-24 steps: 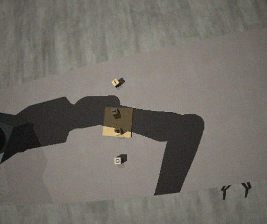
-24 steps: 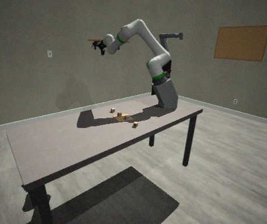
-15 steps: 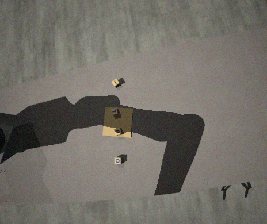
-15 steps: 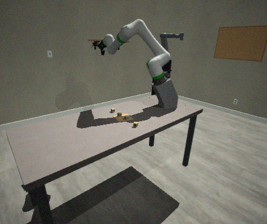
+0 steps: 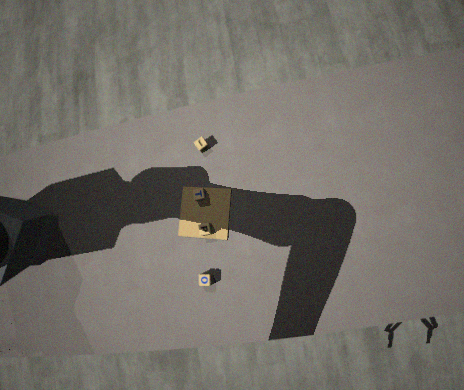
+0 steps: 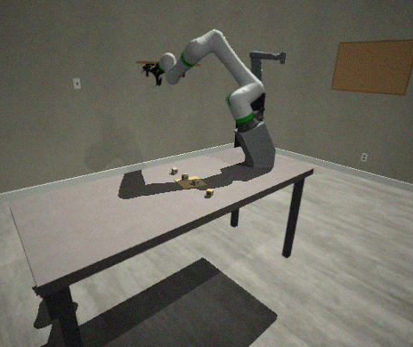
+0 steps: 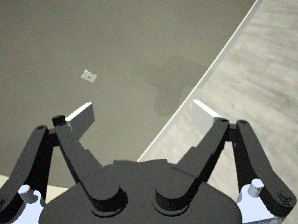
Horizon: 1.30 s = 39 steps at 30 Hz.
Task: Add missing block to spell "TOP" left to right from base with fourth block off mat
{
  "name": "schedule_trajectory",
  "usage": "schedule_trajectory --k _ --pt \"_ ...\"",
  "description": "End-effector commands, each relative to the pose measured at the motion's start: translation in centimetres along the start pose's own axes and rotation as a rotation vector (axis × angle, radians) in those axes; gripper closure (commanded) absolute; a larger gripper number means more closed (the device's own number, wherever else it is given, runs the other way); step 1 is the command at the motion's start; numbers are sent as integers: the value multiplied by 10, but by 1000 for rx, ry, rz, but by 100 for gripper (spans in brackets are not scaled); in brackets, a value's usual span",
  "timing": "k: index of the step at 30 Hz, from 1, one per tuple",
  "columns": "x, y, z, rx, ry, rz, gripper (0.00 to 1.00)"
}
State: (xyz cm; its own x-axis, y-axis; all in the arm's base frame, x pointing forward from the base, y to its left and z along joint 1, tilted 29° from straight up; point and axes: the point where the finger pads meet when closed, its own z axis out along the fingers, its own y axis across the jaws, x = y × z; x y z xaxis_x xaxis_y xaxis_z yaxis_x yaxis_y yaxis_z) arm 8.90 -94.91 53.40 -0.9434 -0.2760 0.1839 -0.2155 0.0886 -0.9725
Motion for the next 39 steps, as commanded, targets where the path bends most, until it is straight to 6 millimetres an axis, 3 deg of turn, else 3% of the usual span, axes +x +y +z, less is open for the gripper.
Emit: schedule_trajectory --k 1,8,10,14,17,18,28,29,35,37,39 --pt "-5 -2 1 -1 0 -9 0" --pt "-45 -9 4 -17 -3 -71 0" --pt "-45 -9 4 -17 -3 -71 0" --pt "-90 -13 4 -41 -14 -138 0" --pt "-90 -13 4 -41 -14 -138 0" --pt "-104 -14 3 -50 -19 -160 0" --pt "-104 -14 3 -50 -19 -160 0" --pt "-120 -15 2 -59 -25 -182 0" --pt "-120 -15 2 -59 -25 -182 0" --pt "-155 -14 -2 -82 -42 -234 0" --pt "-155 -14 -2 -82 -42 -234 0"
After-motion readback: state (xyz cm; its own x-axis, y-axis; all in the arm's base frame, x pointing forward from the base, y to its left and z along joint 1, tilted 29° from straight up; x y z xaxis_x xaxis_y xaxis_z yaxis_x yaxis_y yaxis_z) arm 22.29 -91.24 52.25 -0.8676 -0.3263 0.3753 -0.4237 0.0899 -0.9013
